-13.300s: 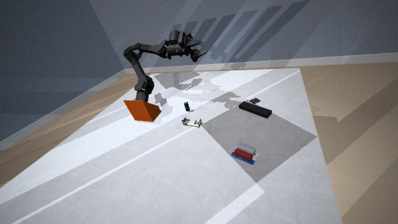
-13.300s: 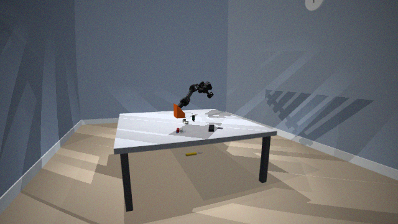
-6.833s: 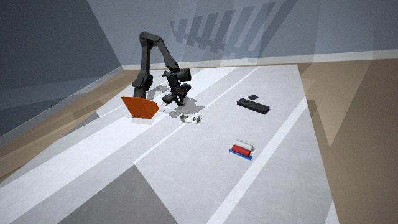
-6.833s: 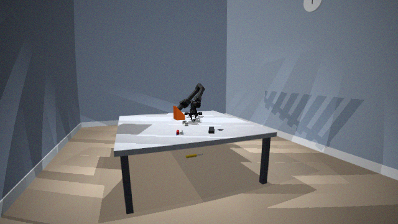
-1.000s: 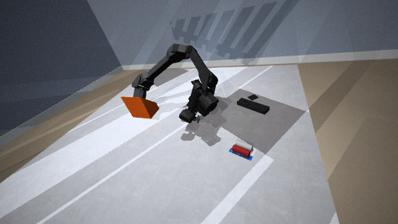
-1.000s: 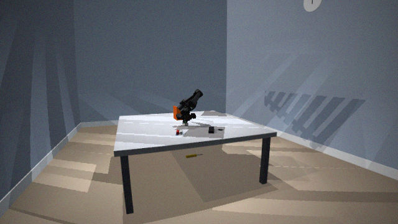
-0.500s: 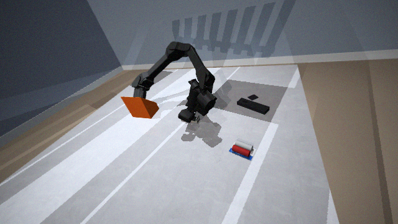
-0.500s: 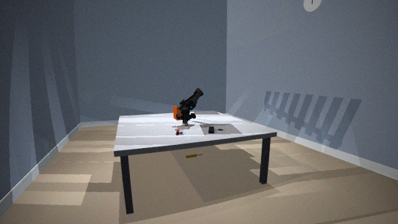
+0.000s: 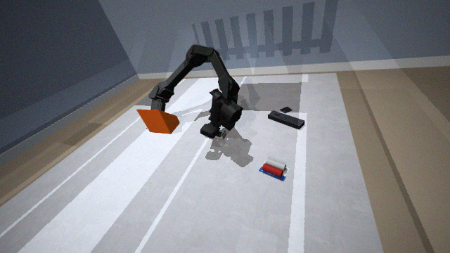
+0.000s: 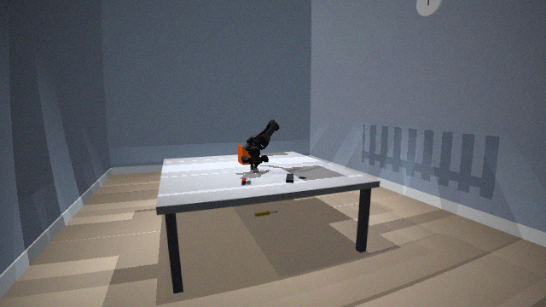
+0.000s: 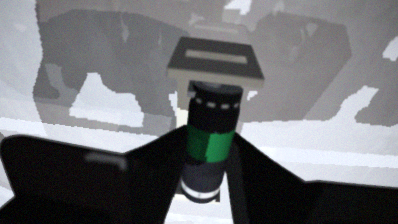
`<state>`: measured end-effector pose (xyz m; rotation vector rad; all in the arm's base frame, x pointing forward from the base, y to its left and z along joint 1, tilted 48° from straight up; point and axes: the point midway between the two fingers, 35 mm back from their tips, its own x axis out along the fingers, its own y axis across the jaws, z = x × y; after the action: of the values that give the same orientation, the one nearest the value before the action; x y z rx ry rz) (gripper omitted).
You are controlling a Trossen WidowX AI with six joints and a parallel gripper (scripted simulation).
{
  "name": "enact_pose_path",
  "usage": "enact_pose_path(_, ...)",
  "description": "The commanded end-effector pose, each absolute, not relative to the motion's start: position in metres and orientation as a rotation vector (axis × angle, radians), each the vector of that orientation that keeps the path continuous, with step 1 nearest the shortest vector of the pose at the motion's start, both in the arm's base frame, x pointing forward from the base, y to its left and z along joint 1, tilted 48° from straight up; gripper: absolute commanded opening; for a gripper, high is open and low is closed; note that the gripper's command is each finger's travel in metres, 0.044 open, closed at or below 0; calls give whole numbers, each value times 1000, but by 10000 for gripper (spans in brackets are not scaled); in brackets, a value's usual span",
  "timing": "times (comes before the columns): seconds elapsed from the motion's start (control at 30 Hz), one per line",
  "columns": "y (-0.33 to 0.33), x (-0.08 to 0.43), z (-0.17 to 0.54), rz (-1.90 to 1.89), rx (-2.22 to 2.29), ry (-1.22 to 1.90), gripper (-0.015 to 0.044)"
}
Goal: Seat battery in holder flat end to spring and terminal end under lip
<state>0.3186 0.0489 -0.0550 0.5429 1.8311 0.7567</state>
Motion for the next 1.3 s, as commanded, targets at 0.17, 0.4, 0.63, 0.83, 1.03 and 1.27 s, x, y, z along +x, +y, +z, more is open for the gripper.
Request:
enact_pose_path(0.17,50,323,-59,737,548,1773,81)
enact_pose_path(0.4,51,322,-59,723,555,1747,81)
enact_pose_path(0.63,51,321,-60,709,562,1720,81)
enact_pose_path(0.83,52,320,-60,698,568,1698,81)
enact_pose_path(1.03,52,319,-59,688,574,1676,81)
enact_pose_path(1.27,53,318,-59,675,579,1650,81)
